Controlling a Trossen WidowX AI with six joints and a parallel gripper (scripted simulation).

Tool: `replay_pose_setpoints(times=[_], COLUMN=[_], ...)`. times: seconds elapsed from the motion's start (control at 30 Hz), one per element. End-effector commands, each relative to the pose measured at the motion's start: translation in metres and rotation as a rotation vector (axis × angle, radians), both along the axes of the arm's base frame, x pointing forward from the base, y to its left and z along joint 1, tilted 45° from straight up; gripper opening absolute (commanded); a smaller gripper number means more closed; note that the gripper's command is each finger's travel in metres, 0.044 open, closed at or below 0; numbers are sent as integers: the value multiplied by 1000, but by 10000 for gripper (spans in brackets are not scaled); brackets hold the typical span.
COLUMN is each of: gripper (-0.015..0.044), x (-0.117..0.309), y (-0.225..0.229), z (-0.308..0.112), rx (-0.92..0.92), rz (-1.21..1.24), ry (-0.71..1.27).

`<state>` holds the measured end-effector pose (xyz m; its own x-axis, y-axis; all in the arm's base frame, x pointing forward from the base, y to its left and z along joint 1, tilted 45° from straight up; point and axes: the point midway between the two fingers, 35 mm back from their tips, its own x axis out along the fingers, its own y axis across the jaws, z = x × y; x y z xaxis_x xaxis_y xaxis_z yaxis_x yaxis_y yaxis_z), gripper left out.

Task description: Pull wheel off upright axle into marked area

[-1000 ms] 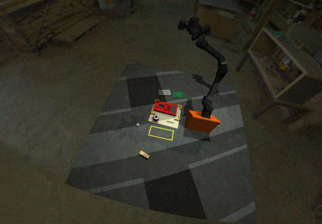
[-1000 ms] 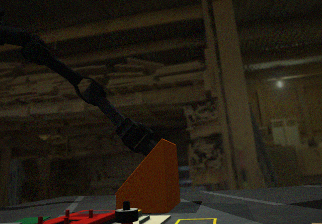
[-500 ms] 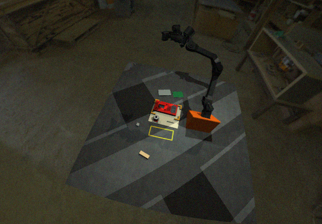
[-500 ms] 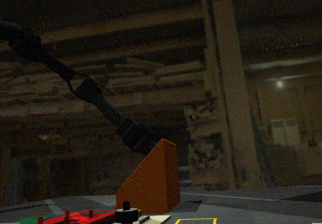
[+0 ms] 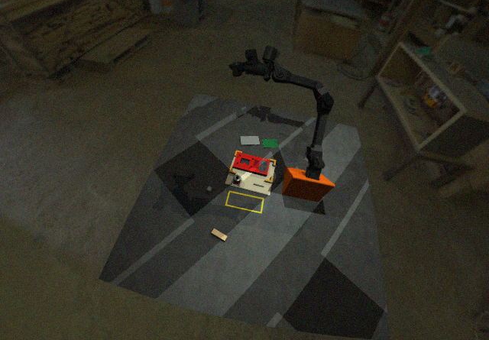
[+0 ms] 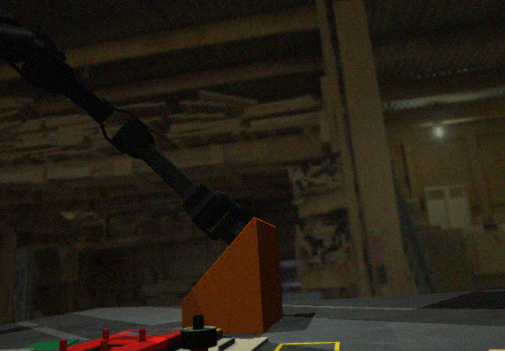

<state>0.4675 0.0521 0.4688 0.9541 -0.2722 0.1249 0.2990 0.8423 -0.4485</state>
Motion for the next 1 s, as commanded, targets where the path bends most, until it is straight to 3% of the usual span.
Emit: replay_pose_setpoints(times=[0.0,0.47,0.97], gripper=[300,300,300], x=[20,37,-1], y=[15,46,60], z=[-54,-204,-351], rx=[23,90,97], rz=[11,-21,-161], ry=[136,520,907])
